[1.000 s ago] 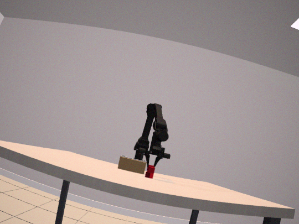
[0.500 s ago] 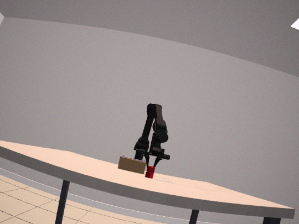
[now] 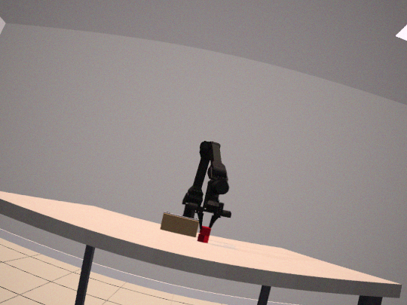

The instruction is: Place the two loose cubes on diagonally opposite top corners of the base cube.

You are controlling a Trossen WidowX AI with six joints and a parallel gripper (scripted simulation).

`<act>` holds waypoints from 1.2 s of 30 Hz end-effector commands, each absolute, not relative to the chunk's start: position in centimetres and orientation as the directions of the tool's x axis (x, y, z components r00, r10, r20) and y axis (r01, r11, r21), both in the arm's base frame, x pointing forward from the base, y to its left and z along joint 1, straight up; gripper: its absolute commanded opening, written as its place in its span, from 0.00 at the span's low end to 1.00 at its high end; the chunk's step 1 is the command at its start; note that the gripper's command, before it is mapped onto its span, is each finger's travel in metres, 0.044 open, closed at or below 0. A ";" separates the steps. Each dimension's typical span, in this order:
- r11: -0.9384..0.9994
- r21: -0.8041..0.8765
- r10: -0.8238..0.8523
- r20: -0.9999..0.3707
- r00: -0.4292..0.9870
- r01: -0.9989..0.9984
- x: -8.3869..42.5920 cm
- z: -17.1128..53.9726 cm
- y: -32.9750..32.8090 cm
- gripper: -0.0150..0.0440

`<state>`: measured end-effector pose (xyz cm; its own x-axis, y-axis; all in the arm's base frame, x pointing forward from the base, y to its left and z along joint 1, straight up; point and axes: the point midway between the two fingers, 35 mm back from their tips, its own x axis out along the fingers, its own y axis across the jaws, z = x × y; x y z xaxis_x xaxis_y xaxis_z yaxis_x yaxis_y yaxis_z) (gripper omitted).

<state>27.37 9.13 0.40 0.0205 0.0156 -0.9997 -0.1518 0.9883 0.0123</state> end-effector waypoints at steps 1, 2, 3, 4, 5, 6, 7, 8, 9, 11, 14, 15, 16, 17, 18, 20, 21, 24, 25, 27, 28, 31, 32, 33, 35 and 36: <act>0.988 0.010 0.014 -1.000 0.020 -0.155 27.3 0.3 9.1 0.60; 0.988 0.010 0.014 -1.000 0.020 -0.155 27.3 0.3 9.1 0.60; 0.988 0.010 0.014 -1.000 0.020 -0.155 27.3 0.3 9.1 0.60; 0.988 0.010 0.014 -1.000 0.020 -0.155 27.3 0.3 9.1 0.60; 0.988 0.010 0.014 -1.000 0.020 -0.155 27.3 0.3 9.1 0.60; 0.988 0.010 0.014 -1.000 0.020 -0.155 27.3 0.3 9.1 0.60; 0.988 0.011 0.014 -1.000 0.020 -0.154 27.3 0.5 9.1 0.60; 0.988 0.012 0.015 -1.000 0.020 -0.153 27.4 0.9 9.1 0.60; 0.988 0.012 0.016 -1.000 0.020 -0.152 27.4 1.2 9.1 0.60; 0.988 0.012 0.016 -1.000 0.020 -0.152 27.4 1.5 9.1 0.60; 0.988 0.012 0.016 -1.000 0.021 -0.152 27.3 2.0 9.1 0.60; 0.988 0.012 0.016 -1.000 0.021 -0.152 27.3 2.2 9.1 0.60; 0.988 0.012 0.016 -1.000 0.021 -0.152 27.3 2.4 9.1 0.60; 0.988 0.012 0.016 -1.000 0.021 -0.152 27.3 2.6 9.1 0.60; 0.988 0.012 0.016 -1.000 0.021 -0.152 27.3 2.8 9.1 0.60; 0.988 0.012 0.016 -1.000 0.021 -0.152 27.3 3.1 9.1 0.60; 0.988 0.012 0.016 -1.000 0.021 -0.152 27.3 3.3 9.1 0.60; 0.988 0.012 0.016 -1.000 0.021 -0.152 27.3 3.8 9.1 0.60; 0.988 0.012 0.016 -1.000 0.021 -0.152 27.3 4.0 9.1 0.60; 0.988 0.012 0.016 -1.000 0.021 -0.152 27.3 4.3 9.1 0.60; 0.988 0.012 0.016 -1.000 0.021 -0.152 27.3 4.5 9.1 0.60; 0.988 0.012 0.016 -1.000 0.021 -0.152 27.3 5.0 9.1 0.60; 0.988 0.012 0.016 -1.000 0.021 -0.152 27.3 5.2 9.1 0.60; 0.988 0.012 0.016 -1.000 0.021 -0.152 27.3 5.4 9.1 0.60; 0.988 0.012 0.016 -1.000 0.021 -0.152 27.3 5.7 9.1 0.60; 0.988 0.012 0.016 -1.000 0.021 -0.152 27.3 5.9 9.1 0.60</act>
<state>27.19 9.04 5.26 0.0179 0.0148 -0.9997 -0.1508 0.9885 0.0119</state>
